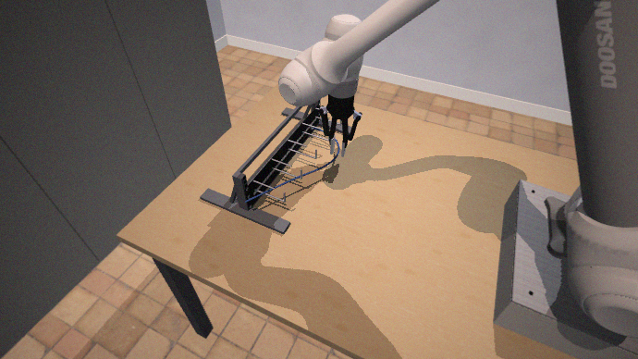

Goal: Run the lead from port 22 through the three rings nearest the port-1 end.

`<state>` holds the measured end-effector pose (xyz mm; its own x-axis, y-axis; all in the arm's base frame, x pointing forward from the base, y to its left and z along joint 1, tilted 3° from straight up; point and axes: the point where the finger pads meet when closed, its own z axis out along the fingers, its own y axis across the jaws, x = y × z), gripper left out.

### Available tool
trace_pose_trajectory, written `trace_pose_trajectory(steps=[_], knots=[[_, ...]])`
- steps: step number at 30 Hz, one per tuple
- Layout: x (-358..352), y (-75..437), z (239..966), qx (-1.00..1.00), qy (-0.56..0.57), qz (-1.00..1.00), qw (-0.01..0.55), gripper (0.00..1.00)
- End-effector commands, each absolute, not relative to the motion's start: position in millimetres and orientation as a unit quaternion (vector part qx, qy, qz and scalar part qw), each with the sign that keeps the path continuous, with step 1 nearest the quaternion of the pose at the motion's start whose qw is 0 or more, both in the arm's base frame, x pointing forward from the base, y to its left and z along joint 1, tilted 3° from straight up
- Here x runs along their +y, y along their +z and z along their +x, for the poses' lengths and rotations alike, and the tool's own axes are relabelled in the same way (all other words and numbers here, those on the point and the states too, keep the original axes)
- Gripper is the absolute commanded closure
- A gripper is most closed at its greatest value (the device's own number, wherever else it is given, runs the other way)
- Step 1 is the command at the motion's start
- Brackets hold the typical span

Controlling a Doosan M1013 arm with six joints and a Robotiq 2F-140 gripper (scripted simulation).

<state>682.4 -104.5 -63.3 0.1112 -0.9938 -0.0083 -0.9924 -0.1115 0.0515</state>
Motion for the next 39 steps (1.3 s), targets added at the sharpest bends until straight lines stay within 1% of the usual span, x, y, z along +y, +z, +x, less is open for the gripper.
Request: trace_pose_trajectory(steps=[1,39], knots=[[-104,-65,682,-0.666,-0.02,0.745,0.016,0.8],[-104,-80,682,-0.666,-0.02,0.745,0.016,0.8]])
